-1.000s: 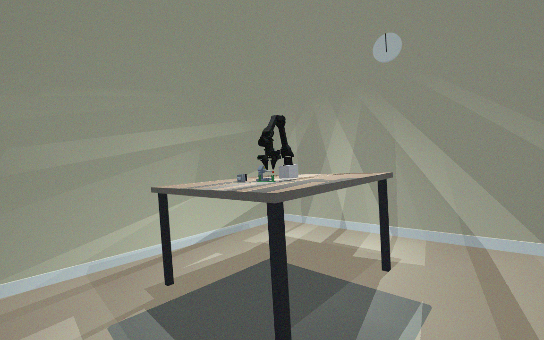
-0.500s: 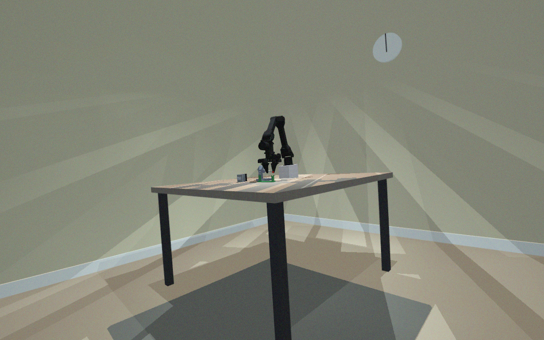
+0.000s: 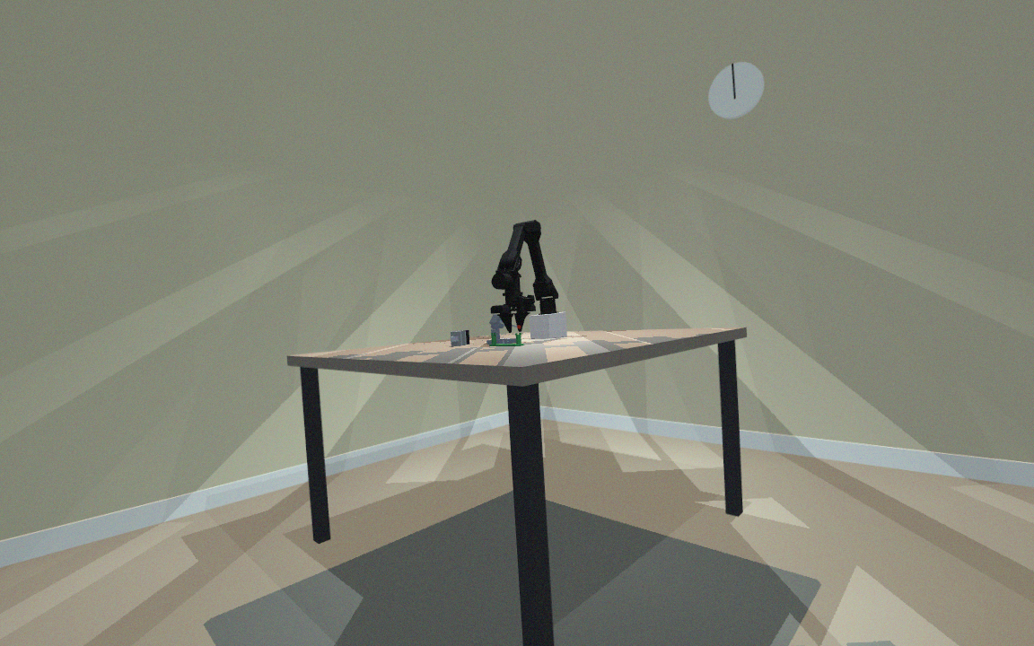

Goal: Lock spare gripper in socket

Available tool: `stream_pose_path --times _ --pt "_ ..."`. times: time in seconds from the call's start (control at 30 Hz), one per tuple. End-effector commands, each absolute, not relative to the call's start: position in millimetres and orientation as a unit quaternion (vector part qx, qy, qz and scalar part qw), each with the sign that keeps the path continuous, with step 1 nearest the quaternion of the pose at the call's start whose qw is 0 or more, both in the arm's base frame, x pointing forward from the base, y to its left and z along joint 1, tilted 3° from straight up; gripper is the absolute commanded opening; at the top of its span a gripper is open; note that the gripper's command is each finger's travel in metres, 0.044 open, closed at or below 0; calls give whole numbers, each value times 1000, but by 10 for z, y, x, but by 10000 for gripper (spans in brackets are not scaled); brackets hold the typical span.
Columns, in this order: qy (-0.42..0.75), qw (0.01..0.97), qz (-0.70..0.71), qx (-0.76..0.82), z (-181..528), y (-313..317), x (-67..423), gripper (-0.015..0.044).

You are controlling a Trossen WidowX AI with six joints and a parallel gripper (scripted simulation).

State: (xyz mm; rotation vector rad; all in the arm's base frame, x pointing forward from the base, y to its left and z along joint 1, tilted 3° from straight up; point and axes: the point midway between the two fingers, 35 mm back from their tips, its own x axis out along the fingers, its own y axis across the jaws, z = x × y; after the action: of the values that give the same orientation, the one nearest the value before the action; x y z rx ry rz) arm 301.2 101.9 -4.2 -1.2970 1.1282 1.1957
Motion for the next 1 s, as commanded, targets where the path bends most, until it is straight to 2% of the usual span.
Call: stream_pose_path --times 0.0,0.2,0.23,0.97 --pt "467 501 494 -536 -51 1020 3012 169" --pt "467 501 494 -536 -51 1020 3012 11" --pt "467 501 494 -536 -51 1020 3012 5" --pt "423 550 540 -476 74 1089 3016 0"
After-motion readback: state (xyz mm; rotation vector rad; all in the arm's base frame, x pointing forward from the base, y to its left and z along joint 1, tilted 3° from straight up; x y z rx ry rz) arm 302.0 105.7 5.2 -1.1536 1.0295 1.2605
